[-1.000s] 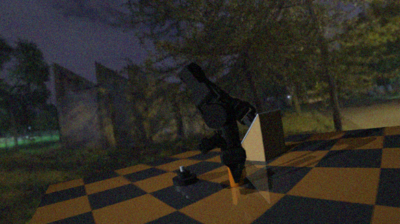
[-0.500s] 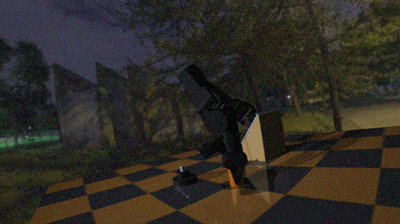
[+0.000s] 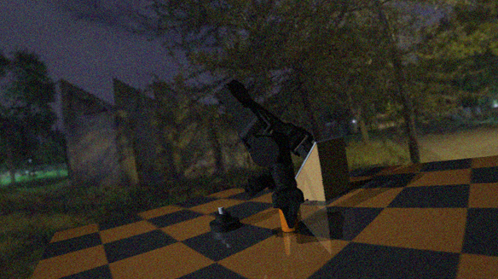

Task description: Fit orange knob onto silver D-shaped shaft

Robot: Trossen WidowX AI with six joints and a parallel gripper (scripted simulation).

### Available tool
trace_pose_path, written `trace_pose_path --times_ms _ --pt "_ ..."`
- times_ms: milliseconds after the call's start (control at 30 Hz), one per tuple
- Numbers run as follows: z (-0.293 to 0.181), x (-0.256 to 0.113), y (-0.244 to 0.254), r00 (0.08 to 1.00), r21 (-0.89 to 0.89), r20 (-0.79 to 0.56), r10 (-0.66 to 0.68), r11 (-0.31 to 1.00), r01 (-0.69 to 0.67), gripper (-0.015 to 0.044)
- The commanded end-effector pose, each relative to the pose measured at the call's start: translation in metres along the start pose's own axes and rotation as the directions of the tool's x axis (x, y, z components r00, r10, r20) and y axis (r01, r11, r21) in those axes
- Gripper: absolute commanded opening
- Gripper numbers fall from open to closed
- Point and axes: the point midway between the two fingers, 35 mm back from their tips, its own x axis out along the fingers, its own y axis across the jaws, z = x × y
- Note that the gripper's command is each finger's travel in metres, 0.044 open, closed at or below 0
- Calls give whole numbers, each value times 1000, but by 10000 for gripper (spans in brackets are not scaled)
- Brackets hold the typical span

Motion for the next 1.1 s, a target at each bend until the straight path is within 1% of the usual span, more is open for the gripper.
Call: trace_pose_path --times_ms 0,1067 --pt "2 -13 5 1000 7 2 13 1000 -13 0" --pt "2 -111 11 1000 6 -2 18 1000 -18 0"
